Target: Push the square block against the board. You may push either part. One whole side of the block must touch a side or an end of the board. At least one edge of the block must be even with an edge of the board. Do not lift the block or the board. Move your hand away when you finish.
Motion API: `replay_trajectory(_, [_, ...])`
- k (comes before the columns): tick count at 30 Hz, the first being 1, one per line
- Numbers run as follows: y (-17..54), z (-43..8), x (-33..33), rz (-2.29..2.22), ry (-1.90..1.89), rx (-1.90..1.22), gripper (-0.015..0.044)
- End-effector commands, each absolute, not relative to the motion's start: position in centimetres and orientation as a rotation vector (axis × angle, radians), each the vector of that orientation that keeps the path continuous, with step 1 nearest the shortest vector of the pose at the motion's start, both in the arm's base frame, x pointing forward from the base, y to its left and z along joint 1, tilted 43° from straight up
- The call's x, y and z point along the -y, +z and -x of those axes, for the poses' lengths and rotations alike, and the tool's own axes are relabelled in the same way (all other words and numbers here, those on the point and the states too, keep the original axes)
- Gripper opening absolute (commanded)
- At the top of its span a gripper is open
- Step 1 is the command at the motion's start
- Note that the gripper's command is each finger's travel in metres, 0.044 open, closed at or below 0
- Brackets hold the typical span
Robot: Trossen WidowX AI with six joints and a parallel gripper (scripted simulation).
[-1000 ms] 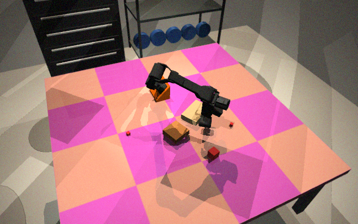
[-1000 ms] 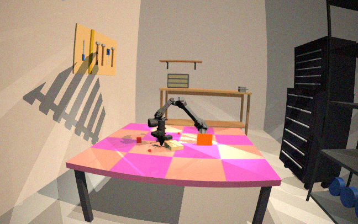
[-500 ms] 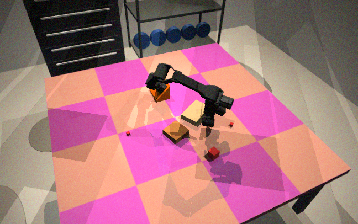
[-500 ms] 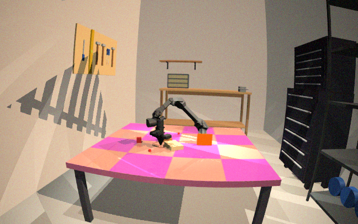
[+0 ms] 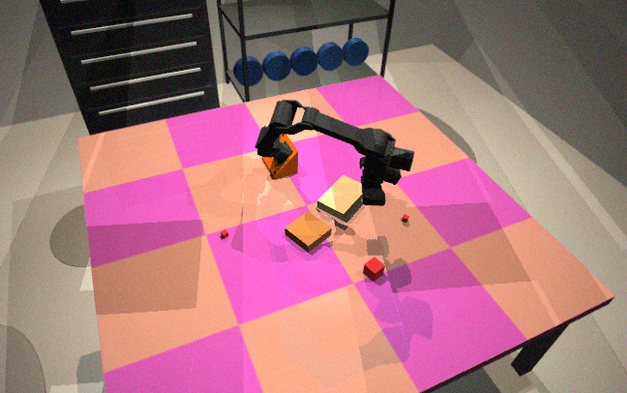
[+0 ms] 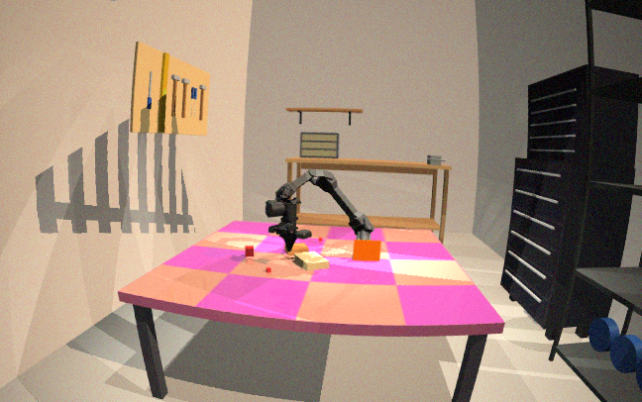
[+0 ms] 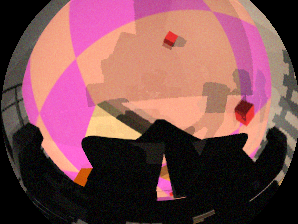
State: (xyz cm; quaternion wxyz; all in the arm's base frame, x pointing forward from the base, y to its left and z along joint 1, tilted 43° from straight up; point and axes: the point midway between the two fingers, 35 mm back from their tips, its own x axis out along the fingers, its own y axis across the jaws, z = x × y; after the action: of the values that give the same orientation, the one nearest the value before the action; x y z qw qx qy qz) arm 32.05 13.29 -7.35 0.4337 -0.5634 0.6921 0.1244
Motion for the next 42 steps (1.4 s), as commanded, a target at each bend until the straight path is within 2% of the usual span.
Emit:
replay_trajectory(1, [-8.0,-30.7,-14.3,1.482,0.418,-1.726,0.0000])
replay_trajectory(26, [-12.4,-21.4,-18.7,2.031,1.252,-1.624,0.0000])
replay_trajectory(31, [-12.7,-21.1,-18.5,2.044,1.274,-1.618,0.0000])
replay_trajectory(35, [-16.4,-21.2,-15.2,2.046,1.272,-1.619,0.0000])
replay_trajectory(42, [-16.5,-21.3,-14.9,2.046,1.272,-1.619,0.0000])
